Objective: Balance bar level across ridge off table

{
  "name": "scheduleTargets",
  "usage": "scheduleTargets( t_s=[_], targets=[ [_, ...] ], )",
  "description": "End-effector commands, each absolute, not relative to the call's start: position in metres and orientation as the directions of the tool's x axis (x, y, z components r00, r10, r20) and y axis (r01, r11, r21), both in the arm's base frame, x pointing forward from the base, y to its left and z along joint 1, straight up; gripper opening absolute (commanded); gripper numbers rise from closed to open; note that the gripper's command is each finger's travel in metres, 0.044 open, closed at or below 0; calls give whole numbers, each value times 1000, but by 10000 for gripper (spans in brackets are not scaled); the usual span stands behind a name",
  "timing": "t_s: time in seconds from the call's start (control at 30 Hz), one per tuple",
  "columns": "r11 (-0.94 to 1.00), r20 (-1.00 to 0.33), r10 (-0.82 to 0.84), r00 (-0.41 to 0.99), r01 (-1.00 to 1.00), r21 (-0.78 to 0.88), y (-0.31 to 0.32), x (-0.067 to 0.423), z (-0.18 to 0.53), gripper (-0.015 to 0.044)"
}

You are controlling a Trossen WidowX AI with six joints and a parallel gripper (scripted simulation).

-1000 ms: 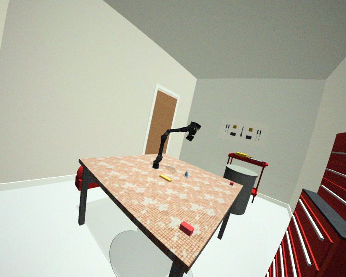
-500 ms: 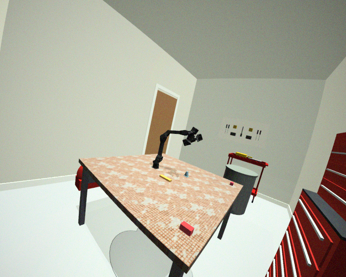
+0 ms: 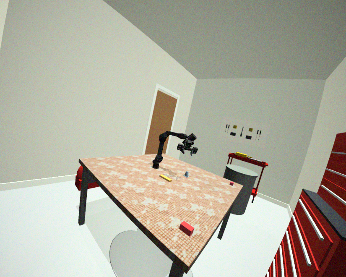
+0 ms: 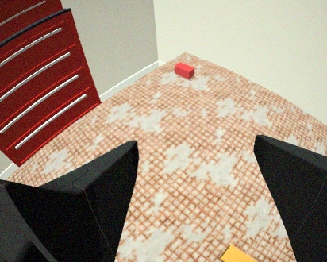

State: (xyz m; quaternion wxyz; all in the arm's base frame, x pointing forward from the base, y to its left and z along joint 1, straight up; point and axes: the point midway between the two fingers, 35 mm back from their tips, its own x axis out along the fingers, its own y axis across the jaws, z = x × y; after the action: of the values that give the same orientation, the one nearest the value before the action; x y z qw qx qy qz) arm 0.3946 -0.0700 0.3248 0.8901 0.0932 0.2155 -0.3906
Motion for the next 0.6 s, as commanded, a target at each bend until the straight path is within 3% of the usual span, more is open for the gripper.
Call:
scheduleTargets(
  t_s=[0.0,0.3,0.57],
  targets=[
    [721,-547,-625,557,681,-130,-84,385,296,315],
    [812,-732,-534,423,497,-305,-110,355,236,315],
    [897,-869,-408,281,301,-324,-123,317,188,315]
  ],
)
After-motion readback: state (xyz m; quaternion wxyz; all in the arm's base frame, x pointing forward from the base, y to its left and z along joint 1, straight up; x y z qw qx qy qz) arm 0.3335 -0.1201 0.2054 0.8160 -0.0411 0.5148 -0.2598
